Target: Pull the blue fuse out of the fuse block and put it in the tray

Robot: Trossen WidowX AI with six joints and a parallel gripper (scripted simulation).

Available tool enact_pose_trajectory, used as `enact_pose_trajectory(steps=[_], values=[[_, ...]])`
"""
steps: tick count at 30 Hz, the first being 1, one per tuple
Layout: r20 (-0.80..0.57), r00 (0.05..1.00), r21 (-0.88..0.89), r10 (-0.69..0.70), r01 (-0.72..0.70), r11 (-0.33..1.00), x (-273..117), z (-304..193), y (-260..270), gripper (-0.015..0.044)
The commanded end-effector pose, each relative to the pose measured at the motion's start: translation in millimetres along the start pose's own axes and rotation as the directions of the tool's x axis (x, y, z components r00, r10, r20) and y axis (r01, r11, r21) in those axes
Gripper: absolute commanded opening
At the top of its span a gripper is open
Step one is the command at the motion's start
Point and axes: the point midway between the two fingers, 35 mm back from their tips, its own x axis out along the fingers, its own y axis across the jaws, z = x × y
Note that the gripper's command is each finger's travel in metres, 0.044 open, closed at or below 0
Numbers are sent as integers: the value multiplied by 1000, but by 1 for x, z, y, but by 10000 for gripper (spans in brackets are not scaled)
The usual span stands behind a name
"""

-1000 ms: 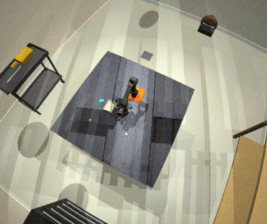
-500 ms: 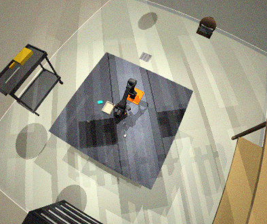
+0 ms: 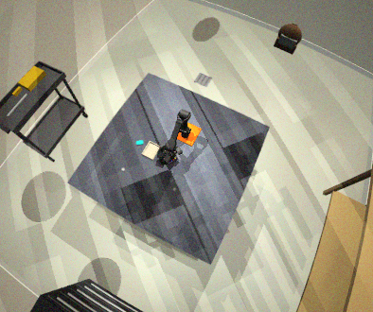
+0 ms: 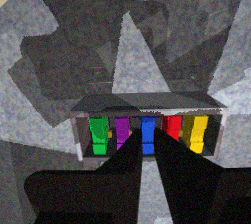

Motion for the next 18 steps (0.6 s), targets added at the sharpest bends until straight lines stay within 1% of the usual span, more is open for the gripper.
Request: enact_pose_trajectory(steps=[1, 3, 18], values=[[0, 1000, 0, 0, 0, 1000, 0, 0, 0, 10], [0, 1000, 0, 0, 0, 1000, 0, 0, 0, 0], [0, 1000, 1, 1, -1, 1000, -5, 0, 0, 0]])
